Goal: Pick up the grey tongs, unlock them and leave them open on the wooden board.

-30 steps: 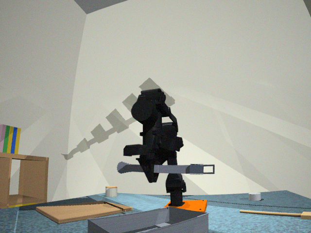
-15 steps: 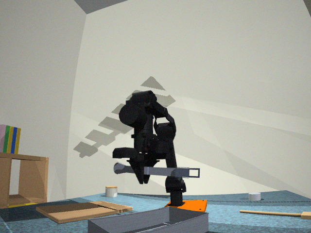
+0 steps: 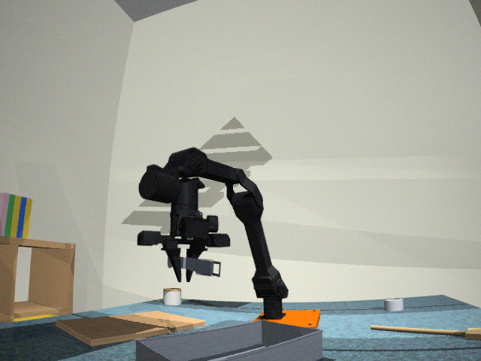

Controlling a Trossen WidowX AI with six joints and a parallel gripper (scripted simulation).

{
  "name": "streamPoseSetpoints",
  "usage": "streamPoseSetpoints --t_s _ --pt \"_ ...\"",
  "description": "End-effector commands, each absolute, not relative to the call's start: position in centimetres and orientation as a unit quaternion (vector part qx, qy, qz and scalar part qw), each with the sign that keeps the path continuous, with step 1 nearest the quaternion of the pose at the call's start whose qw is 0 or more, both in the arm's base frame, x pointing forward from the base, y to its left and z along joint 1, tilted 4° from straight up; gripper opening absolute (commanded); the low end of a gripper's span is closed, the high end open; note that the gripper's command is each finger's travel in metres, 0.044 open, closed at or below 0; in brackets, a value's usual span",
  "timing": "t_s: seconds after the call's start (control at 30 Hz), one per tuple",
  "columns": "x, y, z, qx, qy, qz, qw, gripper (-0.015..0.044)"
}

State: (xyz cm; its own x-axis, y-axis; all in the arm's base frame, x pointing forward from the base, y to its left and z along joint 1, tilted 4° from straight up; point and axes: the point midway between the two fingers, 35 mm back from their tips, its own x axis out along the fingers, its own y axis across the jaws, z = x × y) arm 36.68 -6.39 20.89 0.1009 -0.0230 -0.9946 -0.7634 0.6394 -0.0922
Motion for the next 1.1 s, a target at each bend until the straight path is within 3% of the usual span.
streamPoseSetpoints --t_s 0.0,0.6,1.07 --pt "36.1 -8.9 21.1 -0.283 0.623 0.240 0.688 -0.0150" --pt "34.0 -14.7 21.1 -0.193 0.650 0.154 0.719 -0.0150" --pt "29.7 -22.0 20.8 -0.068 0.670 0.036 0.739 -0.0150"
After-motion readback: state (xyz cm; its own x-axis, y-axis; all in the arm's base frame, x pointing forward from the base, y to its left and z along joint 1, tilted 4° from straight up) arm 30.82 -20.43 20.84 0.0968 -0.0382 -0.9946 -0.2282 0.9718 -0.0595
